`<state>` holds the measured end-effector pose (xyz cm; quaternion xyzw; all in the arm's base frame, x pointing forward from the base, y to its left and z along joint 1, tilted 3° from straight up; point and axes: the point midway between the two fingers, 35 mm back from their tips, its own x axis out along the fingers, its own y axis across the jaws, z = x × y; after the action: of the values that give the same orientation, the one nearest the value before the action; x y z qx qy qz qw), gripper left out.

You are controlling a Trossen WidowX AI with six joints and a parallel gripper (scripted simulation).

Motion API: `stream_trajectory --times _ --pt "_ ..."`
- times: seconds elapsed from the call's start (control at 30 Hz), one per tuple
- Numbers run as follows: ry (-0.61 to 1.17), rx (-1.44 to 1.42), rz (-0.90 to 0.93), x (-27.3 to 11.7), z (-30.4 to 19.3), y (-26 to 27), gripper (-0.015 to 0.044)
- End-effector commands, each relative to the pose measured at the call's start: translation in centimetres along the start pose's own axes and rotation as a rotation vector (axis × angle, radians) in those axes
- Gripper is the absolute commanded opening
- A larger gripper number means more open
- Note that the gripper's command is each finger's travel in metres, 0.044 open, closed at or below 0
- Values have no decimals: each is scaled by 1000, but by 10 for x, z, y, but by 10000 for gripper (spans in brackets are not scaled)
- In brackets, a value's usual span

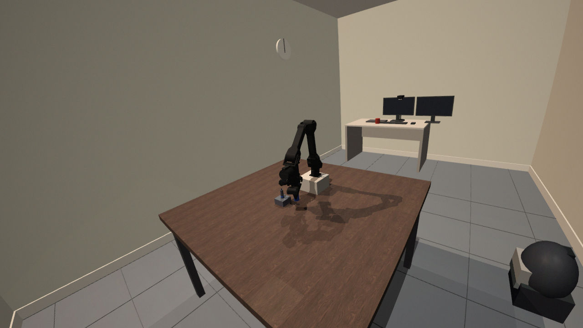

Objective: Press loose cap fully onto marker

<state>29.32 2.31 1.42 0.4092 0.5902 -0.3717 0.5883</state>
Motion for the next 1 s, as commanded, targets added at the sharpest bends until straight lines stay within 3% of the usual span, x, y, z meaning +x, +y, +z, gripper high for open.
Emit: stream_trajectory --times 0.0,0.97 --pt "0 -6 1 -9 0 0 0" --pt "-9 -4 2 -53 78 -33 0"
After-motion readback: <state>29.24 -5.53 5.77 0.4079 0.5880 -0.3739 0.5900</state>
